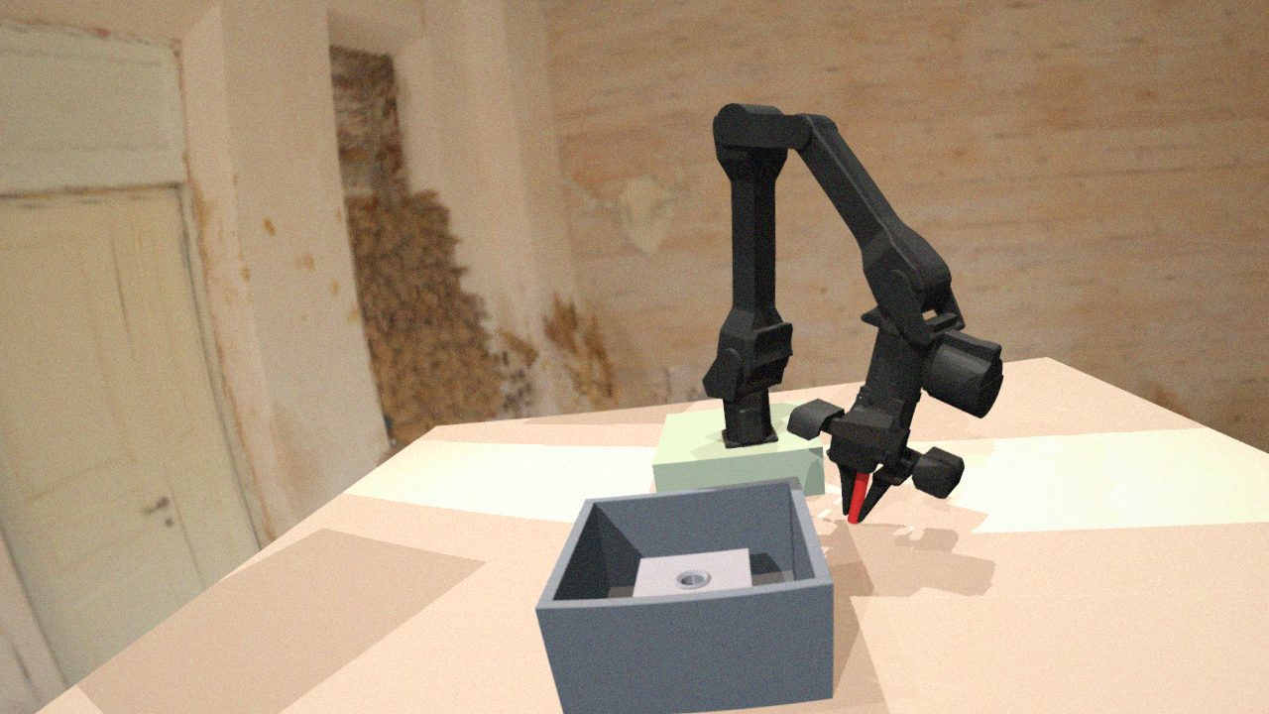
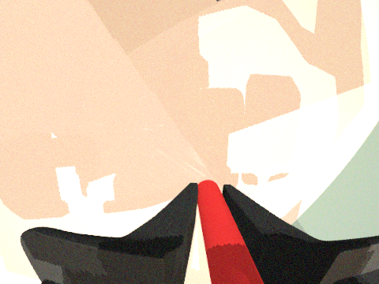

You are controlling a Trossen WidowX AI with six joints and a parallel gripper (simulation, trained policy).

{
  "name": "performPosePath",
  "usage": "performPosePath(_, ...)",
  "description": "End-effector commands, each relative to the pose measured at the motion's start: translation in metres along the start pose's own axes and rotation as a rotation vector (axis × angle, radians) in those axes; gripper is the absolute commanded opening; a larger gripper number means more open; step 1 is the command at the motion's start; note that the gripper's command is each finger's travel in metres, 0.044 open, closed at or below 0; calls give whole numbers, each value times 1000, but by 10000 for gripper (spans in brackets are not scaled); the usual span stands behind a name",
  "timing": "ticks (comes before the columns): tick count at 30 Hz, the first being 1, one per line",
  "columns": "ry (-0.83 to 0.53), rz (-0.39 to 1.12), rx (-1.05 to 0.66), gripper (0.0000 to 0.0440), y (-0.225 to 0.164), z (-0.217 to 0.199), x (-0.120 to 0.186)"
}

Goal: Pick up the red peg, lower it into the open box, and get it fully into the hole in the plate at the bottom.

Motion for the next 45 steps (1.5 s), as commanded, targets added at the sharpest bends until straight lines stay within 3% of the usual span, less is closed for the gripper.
performPosePath(1, 4, -33, 7, 0, 10, 2, 10)
performPosePath(22, 85, -167, -99, 0, 78, -1, 102)
performPosePath(34, 110, -203, -261, 0, 134, -5, 114)
performPosePath(45, 118, -211, -345, 0, 187, -8, 100)
Point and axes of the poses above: the point midway between the two fingers, 35 mm back from their tips, its own x axis back along the fingers, its own z axis across the jaws, y = z × x, the point moved 1 cm from there along x, back along the fingers, and after that the axes turned 10 degrees about -x, right-handed, at the moved point
